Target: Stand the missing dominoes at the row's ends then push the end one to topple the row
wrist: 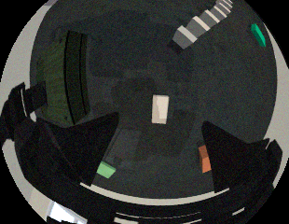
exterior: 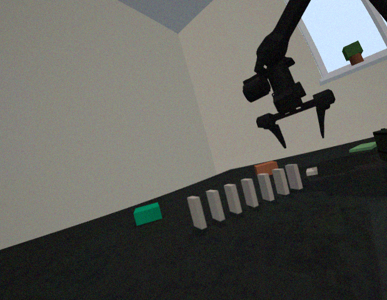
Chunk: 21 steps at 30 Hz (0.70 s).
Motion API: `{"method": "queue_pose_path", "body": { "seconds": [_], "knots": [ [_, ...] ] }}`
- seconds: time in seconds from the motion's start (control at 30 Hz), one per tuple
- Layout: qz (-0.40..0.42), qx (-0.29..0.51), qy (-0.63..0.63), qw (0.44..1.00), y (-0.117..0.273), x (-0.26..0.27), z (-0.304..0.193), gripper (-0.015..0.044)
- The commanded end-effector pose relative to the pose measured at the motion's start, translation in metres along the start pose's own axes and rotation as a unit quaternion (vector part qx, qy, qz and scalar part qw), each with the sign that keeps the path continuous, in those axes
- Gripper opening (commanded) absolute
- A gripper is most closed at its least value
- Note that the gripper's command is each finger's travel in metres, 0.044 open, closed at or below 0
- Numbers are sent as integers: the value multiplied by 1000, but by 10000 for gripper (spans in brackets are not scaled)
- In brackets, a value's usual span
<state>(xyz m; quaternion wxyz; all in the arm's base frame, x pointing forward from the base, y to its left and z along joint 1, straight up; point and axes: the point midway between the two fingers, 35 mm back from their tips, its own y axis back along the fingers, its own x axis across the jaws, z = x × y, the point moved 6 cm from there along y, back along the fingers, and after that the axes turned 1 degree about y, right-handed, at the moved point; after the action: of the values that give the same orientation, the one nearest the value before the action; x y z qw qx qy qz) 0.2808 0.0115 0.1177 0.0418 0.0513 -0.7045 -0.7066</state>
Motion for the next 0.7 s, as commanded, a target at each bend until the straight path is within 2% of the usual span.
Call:
{"method": "queue_pose_path", "body": {
  "seconds": [0.0,0.13,0.33,0.67],
  "knots": [
    [-5,1,23,1000,-2,4,0,440],
    [-5,1,23,1000,-9,3,0,440],
    [-5,1,23,1000,-65,3,0,440],
    [-5,1,23,1000,-75,3,-2,440]
  ]
}}
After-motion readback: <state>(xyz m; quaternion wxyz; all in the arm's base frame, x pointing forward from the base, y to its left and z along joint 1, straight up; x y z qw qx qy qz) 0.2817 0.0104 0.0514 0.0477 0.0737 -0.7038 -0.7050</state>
